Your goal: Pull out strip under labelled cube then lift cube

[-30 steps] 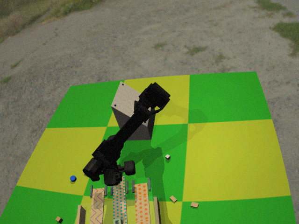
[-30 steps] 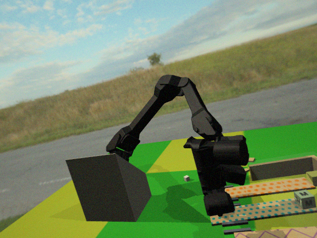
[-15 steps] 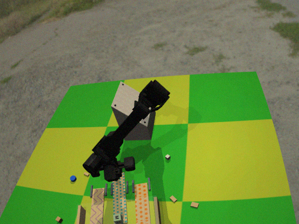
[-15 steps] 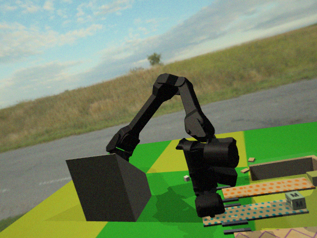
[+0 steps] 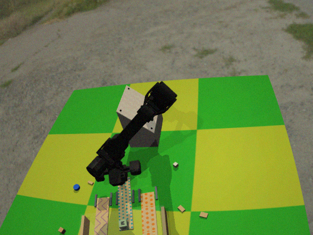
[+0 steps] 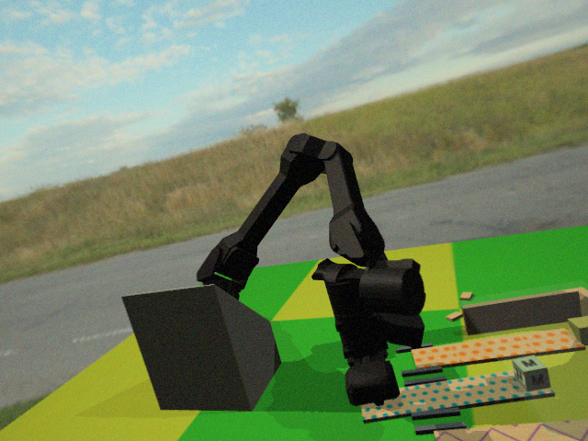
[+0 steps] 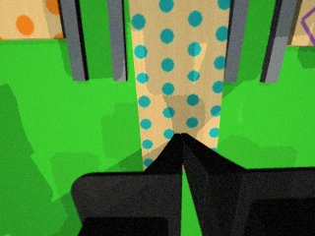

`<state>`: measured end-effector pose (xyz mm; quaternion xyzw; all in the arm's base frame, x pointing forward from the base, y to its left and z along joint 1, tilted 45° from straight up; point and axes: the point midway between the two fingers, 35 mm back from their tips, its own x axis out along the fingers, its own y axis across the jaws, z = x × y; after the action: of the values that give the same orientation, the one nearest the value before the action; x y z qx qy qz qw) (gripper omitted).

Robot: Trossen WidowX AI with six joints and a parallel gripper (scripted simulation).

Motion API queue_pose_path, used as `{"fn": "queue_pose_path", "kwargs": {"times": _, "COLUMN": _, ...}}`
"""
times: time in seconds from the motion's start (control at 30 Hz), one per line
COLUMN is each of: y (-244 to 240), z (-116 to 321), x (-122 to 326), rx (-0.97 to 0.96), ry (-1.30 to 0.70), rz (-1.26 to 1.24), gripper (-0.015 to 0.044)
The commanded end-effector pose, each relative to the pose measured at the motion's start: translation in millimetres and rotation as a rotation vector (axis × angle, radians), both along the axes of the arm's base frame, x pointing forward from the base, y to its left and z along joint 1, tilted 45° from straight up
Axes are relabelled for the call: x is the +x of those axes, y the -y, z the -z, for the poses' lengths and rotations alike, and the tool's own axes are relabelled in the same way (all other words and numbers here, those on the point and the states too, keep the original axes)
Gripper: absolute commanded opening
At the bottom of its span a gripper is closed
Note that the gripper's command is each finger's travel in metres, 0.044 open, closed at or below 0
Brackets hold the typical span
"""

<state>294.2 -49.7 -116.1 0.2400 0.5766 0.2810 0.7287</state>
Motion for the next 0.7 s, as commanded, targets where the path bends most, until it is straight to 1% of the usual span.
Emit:
{"fn": "queue_pose_path", "kwargs": {"times": 0.0, "y": -7, "z": 6, "x": -15, "rx": 0.001, "ry": -0.03, "rz": -0.019, "gripper": 0.0}}
{"fn": "queue_pose_path", "kwargs": {"times": 0.67, "y": -8, "z": 11, "x": -43, "rx": 0.0, "ry": -0.031, "rz": -0.019, "gripper": 0.0}}
